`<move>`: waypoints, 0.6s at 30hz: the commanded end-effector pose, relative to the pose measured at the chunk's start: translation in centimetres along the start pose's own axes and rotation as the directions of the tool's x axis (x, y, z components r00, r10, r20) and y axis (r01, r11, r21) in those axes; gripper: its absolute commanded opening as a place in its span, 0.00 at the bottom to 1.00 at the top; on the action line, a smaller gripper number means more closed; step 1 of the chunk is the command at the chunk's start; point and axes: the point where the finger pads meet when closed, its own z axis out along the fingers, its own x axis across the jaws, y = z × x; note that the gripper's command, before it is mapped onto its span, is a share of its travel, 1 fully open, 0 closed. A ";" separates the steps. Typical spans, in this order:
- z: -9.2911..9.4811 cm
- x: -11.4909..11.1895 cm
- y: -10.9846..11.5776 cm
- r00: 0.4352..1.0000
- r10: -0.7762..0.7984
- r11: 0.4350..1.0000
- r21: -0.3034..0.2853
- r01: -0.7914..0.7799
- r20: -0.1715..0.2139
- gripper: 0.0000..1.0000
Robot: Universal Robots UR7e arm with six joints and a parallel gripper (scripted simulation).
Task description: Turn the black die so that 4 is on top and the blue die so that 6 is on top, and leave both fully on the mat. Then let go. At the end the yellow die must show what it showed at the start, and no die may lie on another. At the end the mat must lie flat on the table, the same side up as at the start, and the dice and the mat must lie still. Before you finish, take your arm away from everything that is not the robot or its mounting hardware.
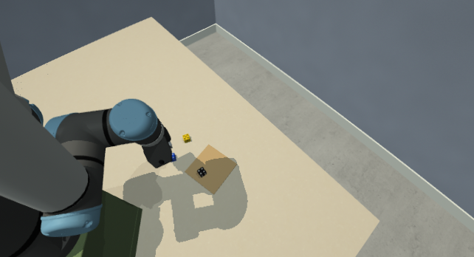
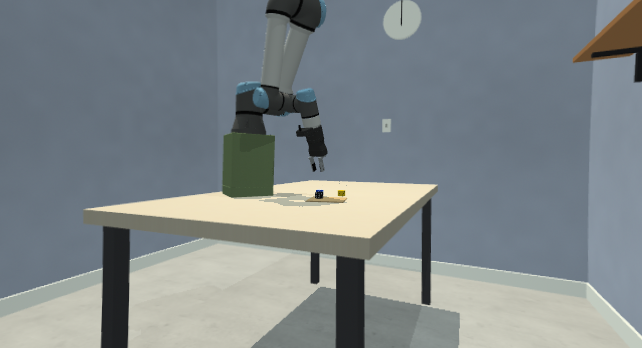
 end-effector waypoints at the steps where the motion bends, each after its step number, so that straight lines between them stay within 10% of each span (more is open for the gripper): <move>1: -0.2 -0.1 0.6 1.000 0.000 0.995 0.099 -0.001 0.009 0.79; 18: -0.6 -0.2 1.9 1.000 -0.004 0.943 0.331 -0.003 0.020 0.79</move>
